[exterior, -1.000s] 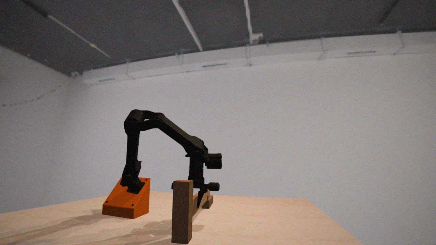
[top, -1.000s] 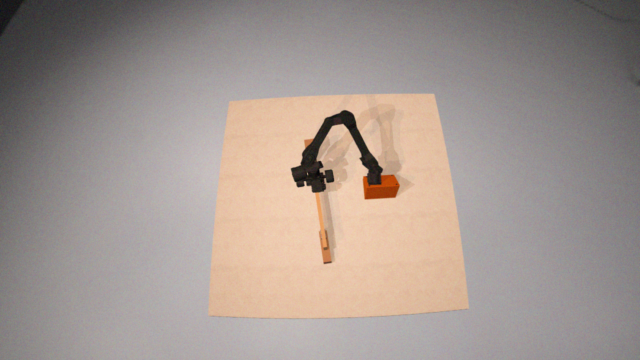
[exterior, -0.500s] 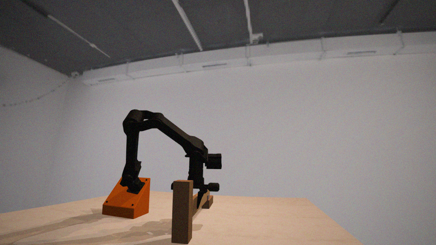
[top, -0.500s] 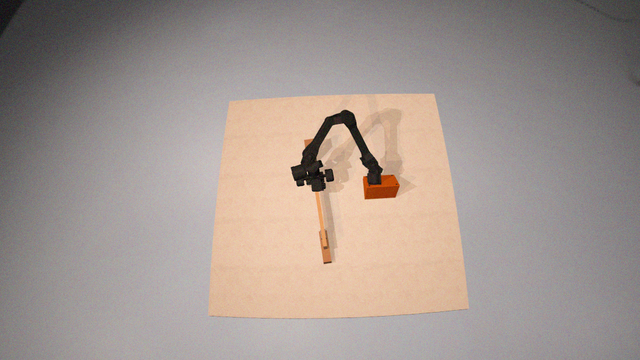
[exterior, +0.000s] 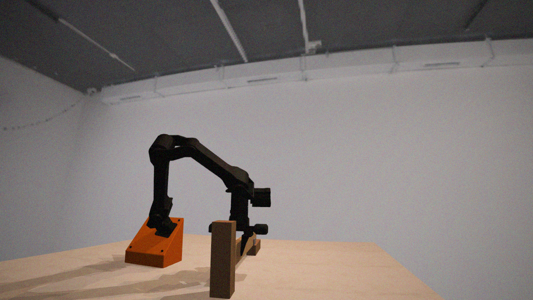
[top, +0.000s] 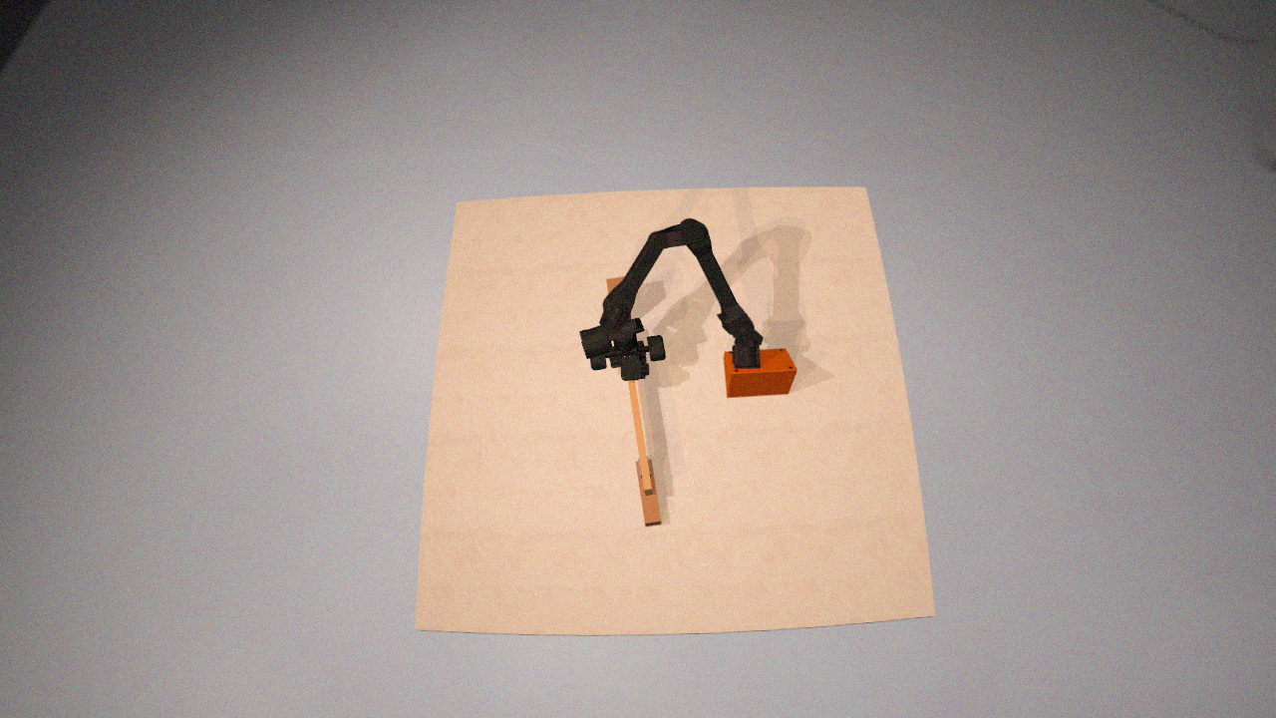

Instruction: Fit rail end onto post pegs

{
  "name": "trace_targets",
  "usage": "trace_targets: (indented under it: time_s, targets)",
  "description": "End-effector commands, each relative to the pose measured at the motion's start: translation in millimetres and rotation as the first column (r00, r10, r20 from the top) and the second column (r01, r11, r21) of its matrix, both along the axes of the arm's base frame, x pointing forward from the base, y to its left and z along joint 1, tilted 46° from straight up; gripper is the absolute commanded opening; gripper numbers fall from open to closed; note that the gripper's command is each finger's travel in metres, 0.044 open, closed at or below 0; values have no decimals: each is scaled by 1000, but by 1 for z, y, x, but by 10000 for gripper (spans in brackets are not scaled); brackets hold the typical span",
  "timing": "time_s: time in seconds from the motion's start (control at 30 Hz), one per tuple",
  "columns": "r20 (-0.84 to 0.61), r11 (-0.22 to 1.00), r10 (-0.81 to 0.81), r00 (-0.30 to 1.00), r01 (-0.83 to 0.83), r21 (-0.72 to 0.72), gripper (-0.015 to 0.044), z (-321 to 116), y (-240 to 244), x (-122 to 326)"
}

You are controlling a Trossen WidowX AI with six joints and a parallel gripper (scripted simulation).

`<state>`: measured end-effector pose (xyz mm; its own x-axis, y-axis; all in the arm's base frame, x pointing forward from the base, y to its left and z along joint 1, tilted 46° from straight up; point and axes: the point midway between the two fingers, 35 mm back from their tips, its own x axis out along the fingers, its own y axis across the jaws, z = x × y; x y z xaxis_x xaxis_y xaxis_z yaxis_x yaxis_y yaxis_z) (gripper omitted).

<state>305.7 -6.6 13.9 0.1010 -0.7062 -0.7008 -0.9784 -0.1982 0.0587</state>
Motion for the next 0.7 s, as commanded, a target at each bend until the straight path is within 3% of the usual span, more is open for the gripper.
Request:
trace_targets:
  time_s: [0.0, 0.67]
  targets:
    - [0, 1000, 3, 1000, -3, 0, 0, 2, 0, 0]
    - [0, 1000, 2, 1000, -2, -1, 0, 7, -4, 2]
